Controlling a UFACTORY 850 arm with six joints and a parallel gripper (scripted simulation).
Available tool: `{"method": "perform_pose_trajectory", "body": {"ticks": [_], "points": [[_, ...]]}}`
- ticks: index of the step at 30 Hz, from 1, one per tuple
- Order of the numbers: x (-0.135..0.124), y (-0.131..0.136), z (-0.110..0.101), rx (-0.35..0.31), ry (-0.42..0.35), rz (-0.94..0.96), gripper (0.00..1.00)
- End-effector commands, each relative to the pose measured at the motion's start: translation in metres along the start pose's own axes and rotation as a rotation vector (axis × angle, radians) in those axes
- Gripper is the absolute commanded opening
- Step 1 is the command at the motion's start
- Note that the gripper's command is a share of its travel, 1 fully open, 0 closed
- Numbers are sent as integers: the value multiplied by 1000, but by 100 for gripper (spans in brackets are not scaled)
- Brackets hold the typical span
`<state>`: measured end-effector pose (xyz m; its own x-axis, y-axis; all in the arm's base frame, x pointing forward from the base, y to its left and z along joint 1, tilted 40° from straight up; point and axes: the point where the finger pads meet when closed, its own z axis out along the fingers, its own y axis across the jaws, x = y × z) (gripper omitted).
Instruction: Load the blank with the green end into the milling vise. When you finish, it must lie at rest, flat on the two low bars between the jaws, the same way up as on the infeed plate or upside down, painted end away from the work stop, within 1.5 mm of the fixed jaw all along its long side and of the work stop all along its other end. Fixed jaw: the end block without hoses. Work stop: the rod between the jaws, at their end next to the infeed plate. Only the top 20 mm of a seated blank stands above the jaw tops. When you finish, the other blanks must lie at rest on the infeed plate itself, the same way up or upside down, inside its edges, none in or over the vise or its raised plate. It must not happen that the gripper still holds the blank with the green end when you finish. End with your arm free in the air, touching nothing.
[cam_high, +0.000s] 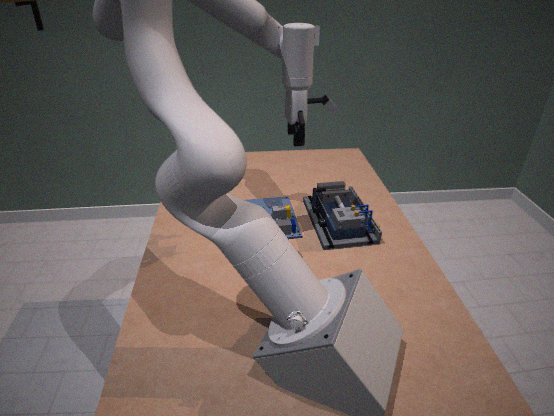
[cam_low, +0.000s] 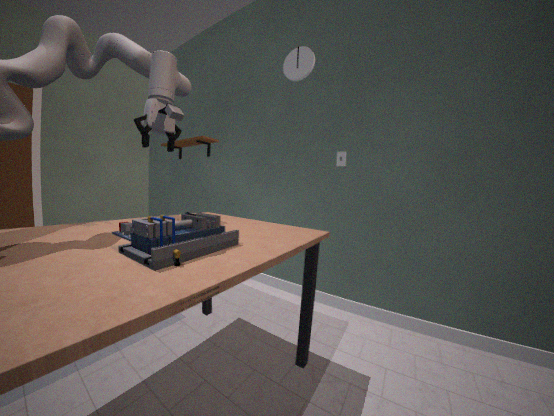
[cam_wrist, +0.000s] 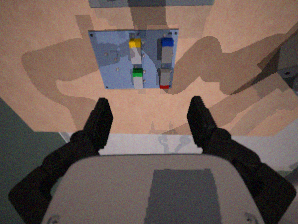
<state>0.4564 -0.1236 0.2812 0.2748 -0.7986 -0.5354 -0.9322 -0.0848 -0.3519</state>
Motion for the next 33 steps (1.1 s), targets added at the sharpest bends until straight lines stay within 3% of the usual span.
{"method": "perform_pose_trajectory", "body": {"ticks": [1,10,33], "points": [[0,-1,4,1,1,-1,100],[-4,-1,44,1,1,-1,100],[-3,-1,37,1,1,-1,100]]}}
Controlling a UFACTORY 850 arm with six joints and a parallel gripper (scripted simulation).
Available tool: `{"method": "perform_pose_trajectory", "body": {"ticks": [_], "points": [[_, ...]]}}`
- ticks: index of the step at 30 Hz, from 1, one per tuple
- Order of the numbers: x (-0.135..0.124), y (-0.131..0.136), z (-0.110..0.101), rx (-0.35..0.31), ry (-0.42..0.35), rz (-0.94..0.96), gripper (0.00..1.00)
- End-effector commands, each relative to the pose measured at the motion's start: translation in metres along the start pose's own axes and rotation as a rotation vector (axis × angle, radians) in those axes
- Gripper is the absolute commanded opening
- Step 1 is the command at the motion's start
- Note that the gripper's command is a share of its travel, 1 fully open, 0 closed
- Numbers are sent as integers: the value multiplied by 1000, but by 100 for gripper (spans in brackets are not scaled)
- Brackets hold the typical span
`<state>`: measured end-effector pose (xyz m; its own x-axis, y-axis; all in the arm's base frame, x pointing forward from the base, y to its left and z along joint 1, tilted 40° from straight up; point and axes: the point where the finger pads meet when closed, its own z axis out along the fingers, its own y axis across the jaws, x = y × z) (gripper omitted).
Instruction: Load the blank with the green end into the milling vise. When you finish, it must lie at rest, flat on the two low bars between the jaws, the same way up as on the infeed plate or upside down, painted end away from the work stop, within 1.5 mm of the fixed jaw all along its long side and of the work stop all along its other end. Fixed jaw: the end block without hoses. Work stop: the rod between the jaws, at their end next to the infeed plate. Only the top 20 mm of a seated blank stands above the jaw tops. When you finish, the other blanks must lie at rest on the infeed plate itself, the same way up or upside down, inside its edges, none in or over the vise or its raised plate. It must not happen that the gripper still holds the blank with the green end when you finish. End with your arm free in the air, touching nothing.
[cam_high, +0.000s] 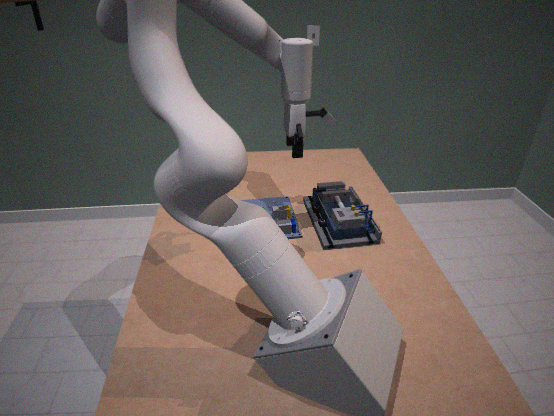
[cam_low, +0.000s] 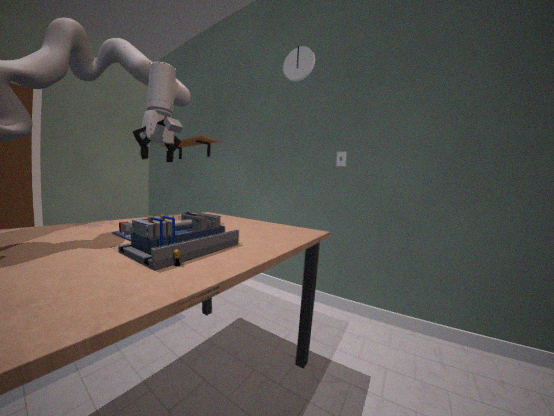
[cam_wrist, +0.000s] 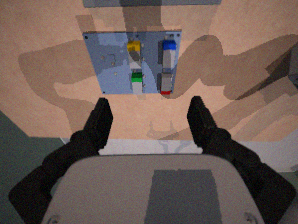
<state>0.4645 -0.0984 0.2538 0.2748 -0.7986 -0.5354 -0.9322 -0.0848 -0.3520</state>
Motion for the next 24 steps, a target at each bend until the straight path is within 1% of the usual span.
{"method": "perform_pose_trajectory", "body": {"ticks": [1,18,24], "points": [[0,-1,-1,1,1,-1,100],[1,-1,-5,1,1,-1,100],[-22,-1,-8,1,1,-1,100]]}}
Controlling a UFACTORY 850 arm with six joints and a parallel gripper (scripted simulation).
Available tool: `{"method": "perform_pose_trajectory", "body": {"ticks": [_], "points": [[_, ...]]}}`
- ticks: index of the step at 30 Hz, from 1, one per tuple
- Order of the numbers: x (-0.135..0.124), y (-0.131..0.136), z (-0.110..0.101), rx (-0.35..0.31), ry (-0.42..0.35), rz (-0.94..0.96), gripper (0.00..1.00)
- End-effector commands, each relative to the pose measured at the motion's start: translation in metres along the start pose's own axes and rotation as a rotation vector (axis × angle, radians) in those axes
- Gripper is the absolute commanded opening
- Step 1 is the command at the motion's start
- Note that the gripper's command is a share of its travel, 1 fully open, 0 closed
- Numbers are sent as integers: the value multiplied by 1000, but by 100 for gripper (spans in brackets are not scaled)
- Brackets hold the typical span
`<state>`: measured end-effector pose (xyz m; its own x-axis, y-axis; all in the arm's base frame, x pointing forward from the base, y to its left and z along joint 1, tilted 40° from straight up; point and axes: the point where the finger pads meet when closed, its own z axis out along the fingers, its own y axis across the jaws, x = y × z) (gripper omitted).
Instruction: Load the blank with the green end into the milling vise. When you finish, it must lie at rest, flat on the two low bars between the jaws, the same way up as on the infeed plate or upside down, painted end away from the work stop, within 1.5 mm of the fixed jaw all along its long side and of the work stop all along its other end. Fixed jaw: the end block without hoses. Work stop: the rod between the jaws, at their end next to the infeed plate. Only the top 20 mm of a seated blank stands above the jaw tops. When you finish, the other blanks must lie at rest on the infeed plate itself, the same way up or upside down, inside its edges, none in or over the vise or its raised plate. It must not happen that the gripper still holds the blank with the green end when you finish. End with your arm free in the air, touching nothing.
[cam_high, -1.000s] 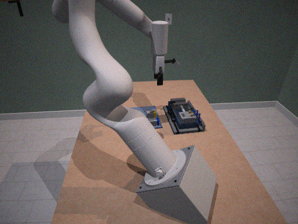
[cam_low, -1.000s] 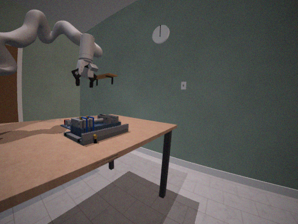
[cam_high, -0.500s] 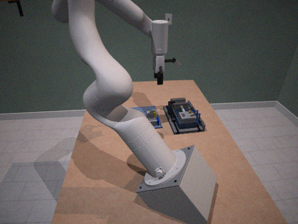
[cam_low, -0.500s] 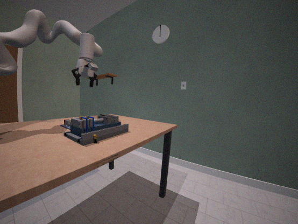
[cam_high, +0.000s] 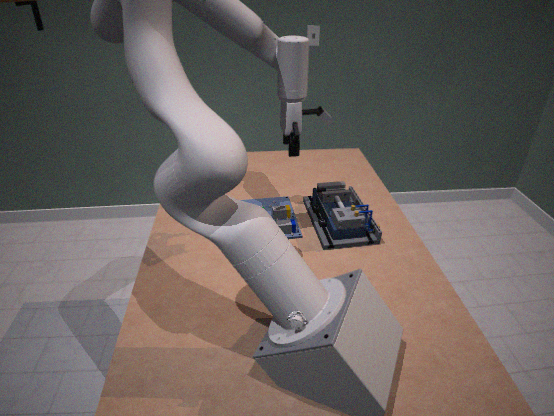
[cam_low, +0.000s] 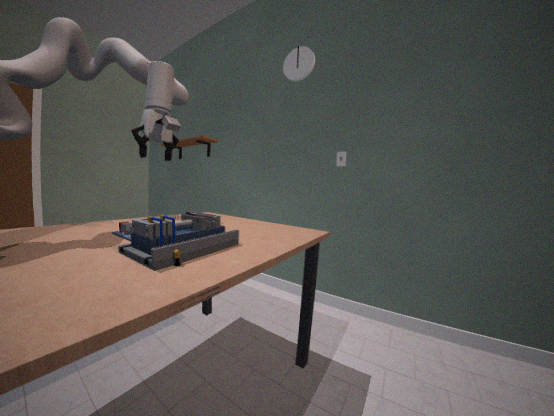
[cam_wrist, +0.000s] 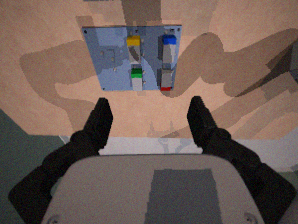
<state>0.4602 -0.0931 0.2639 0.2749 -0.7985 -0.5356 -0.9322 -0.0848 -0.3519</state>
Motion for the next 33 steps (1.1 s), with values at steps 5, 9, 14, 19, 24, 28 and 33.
{"method": "perform_pose_trajectory", "body": {"ticks": [5,9,14,19,24,28,33], "points": [[-27,-1,-5,1,1,-1,100],[-27,-1,-5,1,1,-1,100],[-24,-1,-5,1,1,-1,100],[-22,-1,-4,1,1,-1,100],[-21,-1,-4,1,1,-1,100],[-21,-1,-4,1,1,-1,100],[-19,-1,-4,1,1,-1,100]]}}
